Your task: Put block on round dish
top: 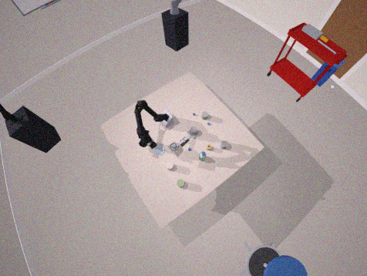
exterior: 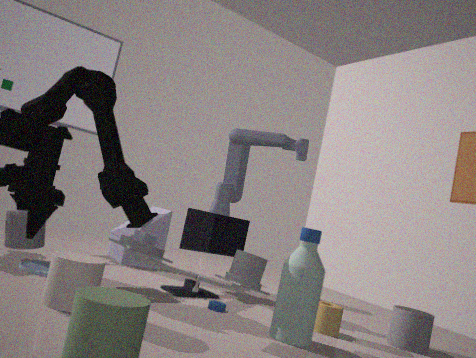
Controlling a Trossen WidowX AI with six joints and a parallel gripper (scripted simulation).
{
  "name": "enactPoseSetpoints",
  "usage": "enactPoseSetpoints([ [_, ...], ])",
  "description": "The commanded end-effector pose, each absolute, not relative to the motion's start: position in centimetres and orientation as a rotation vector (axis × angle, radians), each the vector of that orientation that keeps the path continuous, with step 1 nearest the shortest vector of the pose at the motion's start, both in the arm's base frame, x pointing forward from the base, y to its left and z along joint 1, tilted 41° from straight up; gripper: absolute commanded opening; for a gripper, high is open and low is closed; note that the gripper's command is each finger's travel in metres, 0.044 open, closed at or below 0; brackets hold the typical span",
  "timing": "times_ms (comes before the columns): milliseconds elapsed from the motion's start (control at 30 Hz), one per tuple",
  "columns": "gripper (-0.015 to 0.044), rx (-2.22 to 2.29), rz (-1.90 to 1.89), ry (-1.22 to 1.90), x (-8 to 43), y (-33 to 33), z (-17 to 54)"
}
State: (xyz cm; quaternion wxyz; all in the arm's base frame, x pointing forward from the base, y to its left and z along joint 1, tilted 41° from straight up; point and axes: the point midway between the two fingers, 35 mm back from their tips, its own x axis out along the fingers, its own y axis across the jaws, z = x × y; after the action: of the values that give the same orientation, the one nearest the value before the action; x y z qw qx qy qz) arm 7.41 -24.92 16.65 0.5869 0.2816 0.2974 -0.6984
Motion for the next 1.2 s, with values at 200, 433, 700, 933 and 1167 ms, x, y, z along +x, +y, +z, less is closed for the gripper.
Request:
enactPoseSetpoints([
  [200, 0.0000, 0.656, -1.623, 0.694, 7.3, -25.7, 15.8],
  [433, 0.0000, 0.655, -1.623, 0.694, 7.2, -26.5, 14.9],
  [700, 0.0184, 0.653, -1.627, 0.688, 7.2, -26.1, 15.4],
  [933, 0.0368, 0.653, -1.627, 0.688, 7.2, -26.1, 15.4],
  [1167, 0.0440, 0.659, -1.622, 0.694, 8.0, -23.1, 18.8],
])
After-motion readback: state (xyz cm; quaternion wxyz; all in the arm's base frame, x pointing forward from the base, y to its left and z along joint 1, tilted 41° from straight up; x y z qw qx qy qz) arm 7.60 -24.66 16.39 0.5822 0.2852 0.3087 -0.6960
